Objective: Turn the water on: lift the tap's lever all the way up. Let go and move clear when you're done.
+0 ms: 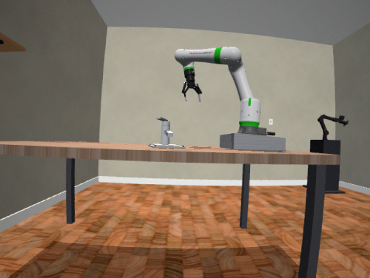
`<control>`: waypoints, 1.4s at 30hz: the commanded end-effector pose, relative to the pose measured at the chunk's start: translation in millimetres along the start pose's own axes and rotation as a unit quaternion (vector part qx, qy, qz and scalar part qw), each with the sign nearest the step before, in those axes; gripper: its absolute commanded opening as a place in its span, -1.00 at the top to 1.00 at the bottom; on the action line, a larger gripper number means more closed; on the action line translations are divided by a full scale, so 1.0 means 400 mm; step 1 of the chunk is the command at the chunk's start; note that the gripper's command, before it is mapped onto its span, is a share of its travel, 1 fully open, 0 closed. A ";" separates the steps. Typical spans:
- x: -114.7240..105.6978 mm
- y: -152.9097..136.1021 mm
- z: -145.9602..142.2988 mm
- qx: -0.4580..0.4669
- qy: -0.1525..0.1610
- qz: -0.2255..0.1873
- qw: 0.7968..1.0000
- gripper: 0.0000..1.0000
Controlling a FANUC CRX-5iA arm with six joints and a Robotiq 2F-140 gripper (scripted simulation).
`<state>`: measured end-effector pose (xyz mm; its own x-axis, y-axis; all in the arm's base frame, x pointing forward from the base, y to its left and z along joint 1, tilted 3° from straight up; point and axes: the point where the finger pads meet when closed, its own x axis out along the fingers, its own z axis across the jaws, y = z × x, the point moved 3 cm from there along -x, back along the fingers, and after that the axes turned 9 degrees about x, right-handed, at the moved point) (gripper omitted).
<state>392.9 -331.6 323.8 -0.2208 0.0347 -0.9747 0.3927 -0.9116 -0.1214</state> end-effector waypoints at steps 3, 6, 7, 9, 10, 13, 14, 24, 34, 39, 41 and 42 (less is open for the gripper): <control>-0.001 0.000 0.000 0.000 0.000 0.000 1.000 -1.00; -0.001 0.000 0.000 0.000 0.000 0.000 1.000 -1.00; -0.001 0.000 0.000 0.000 0.000 0.000 1.000 -1.00; -0.001 0.000 0.000 0.000 0.000 0.000 1.000 -1.00; -0.001 0.000 0.000 0.000 0.000 0.000 1.000 -1.00; -0.001 0.000 0.000 0.000 0.000 0.000 1.000 -1.00; -0.001 0.000 0.000 0.000 0.000 0.000 1.000 -1.00; 0.015 -0.038 -0.127 -0.104 0.002 0.012 0.995 -1.00; 0.039 -0.109 -0.293 -0.242 0.002 0.026 0.970 -1.00; 0.062 -0.184 -0.421 -0.351 0.002 0.037 0.936 -1.00; 0.070 -0.211 -0.460 -0.384 0.001 0.040 0.922 -1.00; 0.074 -0.225 -0.479 -0.400 0.001 0.042 0.915 -1.00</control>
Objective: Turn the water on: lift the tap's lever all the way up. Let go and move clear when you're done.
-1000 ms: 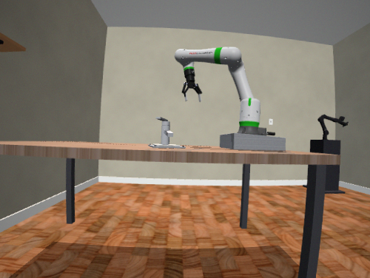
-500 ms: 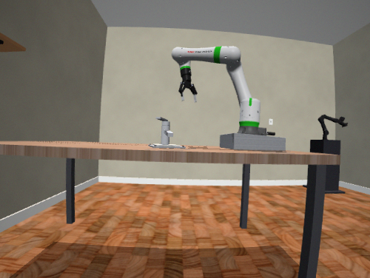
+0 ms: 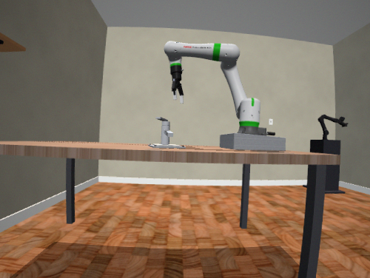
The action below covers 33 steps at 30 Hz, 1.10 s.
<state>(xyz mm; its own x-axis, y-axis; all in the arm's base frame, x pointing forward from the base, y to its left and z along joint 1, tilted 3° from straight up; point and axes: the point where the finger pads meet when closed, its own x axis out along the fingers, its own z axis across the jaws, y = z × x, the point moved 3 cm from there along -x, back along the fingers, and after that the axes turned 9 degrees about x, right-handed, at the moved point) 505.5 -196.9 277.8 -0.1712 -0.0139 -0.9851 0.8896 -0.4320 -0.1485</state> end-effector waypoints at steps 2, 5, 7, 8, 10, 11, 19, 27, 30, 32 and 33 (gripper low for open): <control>0.019 0.013 -0.127 -0.096 -0.001 0.010 0.995 -1.00; 0.030 0.012 -0.197 -0.149 -0.002 0.015 0.989 -1.00; 0.038 0.010 -0.244 -0.184 -0.002 0.017 0.983 -1.00; 0.038 0.010 -0.244 -0.184 -0.002 0.017 0.983 -1.00; 0.050 0.004 -0.312 -0.234 -0.003 0.022 0.972 -1.00; 0.053 0.002 -0.329 -0.246 -0.003 0.023 0.969 -1.00; 0.087 -0.033 -0.507 -0.373 -0.006 0.032 0.927 -1.00; 0.125 -0.092 -0.683 -0.496 -0.009 0.041 0.867 -1.00; 0.138 -0.115 -0.734 -0.531 -0.010 0.044 0.846 -1.00; 0.148 -0.135 -0.777 -0.560 -0.011 0.045 0.827 -1.00; 0.154 -0.146 -0.798 -0.574 -0.012 0.046 0.817 -1.00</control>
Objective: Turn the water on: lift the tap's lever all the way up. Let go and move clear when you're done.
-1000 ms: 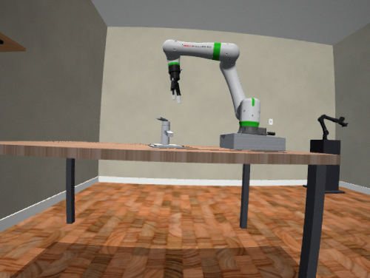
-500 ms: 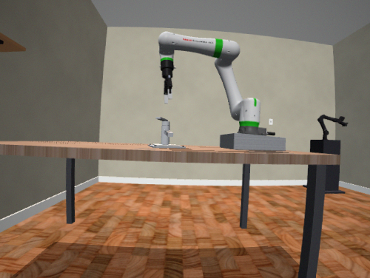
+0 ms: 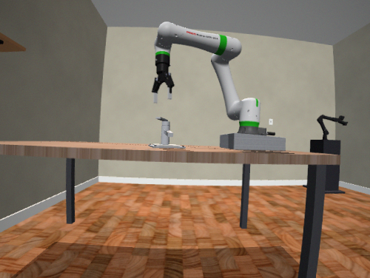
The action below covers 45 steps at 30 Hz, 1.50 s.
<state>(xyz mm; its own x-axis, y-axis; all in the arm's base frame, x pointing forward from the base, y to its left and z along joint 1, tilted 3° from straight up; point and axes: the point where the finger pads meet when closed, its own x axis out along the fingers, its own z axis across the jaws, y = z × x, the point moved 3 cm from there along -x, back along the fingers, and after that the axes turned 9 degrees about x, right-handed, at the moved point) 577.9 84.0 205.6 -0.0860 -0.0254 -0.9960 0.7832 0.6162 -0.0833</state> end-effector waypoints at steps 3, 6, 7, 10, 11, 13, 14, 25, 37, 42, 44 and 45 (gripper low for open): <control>0.031 0.090 -0.120 -0.108 -0.003 0.008 0.994 -1.00; 0.047 0.126 -0.181 -0.159 -0.004 0.011 0.987 -1.00; 0.052 0.137 -0.201 -0.175 -0.004 0.012 0.984 -1.00; 0.057 0.148 -0.222 -0.192 -0.005 0.013 0.981 -1.00; 0.068 0.169 -0.265 -0.225 -0.006 0.015 0.974 -1.00; 0.080 0.191 -0.314 -0.262 -0.006 0.017 0.965 -1.00; 0.084 0.198 -0.330 -0.275 -0.007 0.018 0.961 -1.00; 0.087 0.203 -0.342 -0.283 -0.007 0.018 0.959 1.00; 0.087 0.203 -0.342 -0.283 -0.007 0.018 0.959 1.00; 0.087 0.203 -0.342 -0.283 -0.007 0.018 0.959 1.00; 0.087 0.203 -0.342 -0.283 -0.007 0.018 0.959 1.00; 0.087 0.203 -0.342 -0.283 -0.007 0.018 0.959 1.00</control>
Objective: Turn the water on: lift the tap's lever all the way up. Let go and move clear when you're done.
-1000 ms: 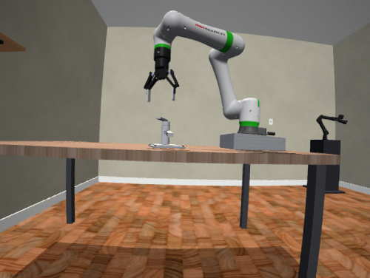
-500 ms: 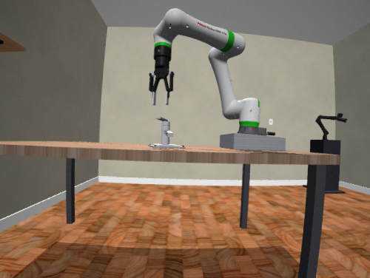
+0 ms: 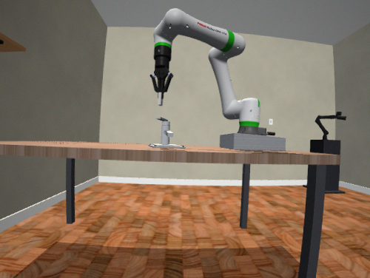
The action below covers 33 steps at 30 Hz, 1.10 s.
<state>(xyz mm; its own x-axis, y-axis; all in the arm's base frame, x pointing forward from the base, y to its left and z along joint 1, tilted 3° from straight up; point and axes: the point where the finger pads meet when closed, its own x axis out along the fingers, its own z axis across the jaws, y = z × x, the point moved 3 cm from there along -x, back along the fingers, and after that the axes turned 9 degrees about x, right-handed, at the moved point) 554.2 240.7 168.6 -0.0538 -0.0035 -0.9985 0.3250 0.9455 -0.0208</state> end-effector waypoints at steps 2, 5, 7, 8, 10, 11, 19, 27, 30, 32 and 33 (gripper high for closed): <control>-0.001 0.000 0.000 0.000 0.000 0.000 1.000 1.00; -0.001 0.000 0.000 0.000 0.000 0.000 1.000 1.00; -0.001 0.000 0.000 0.000 0.000 0.000 1.000 1.00; -0.001 0.000 0.000 0.000 0.000 0.000 1.000 1.00; -0.001 0.000 0.000 0.000 0.000 0.000 1.000 1.00; -0.001 0.000 0.000 0.000 0.000 0.000 1.000 1.00; -0.001 0.000 0.000 0.000 0.000 0.000 1.000 1.00; -0.001 0.000 0.000 0.000 0.000 0.000 1.000 0.26; -0.001 0.000 0.000 0.000 0.000 0.000 1.000 0.26; -0.001 0.000 0.000 0.000 0.000 0.000 1.000 0.26; -0.001 0.000 0.000 0.000 0.000 0.000 1.000 0.26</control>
<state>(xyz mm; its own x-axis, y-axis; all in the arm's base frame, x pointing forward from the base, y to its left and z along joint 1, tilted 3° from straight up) 554.2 240.7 168.6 -0.0538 -0.0035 -0.9985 0.3250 0.9455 -0.0208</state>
